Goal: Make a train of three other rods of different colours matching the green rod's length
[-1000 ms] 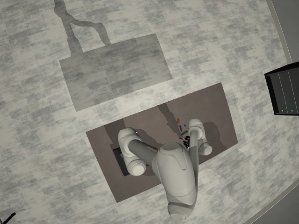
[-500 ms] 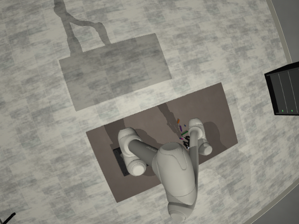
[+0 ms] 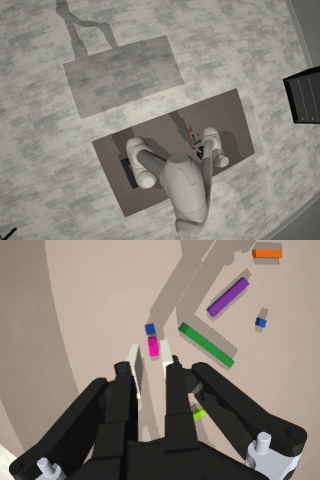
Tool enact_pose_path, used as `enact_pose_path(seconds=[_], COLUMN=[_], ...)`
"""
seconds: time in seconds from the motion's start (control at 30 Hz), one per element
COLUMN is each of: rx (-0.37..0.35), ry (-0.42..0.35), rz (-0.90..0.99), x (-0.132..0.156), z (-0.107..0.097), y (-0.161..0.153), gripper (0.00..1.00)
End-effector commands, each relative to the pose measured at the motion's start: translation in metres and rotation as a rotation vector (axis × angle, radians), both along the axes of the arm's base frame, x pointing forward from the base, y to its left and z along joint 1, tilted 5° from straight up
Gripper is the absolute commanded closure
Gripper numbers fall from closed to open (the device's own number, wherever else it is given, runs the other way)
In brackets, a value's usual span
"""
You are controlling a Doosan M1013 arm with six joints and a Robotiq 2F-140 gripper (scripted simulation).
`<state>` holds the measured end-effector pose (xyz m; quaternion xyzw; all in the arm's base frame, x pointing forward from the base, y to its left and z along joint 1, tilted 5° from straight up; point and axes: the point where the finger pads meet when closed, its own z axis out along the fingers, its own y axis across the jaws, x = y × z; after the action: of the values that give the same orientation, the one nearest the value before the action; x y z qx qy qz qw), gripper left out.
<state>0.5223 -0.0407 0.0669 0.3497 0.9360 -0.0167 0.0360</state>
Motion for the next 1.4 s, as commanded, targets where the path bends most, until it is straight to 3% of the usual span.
enact_pose_path(seconds=[0.0, 0.17, 0.57, 0.6, 1.37], rx=[-0.003, -0.003, -0.003, -0.003, -0.003], ry=[-0.003, -0.003, -0.003, -0.003, -0.003], rz=[0.004, 0.004, 0.004, 0.004, 0.004], x=[0.000, -0.002, -0.003, -0.003, -0.003], z=[0.022, 0.049, 0.069, 0.069, 0.069], y=[-0.001, 0.001, 0.002, 0.002, 0.002], gripper=[0.85, 0.85, 0.85, 0.00, 0.00])
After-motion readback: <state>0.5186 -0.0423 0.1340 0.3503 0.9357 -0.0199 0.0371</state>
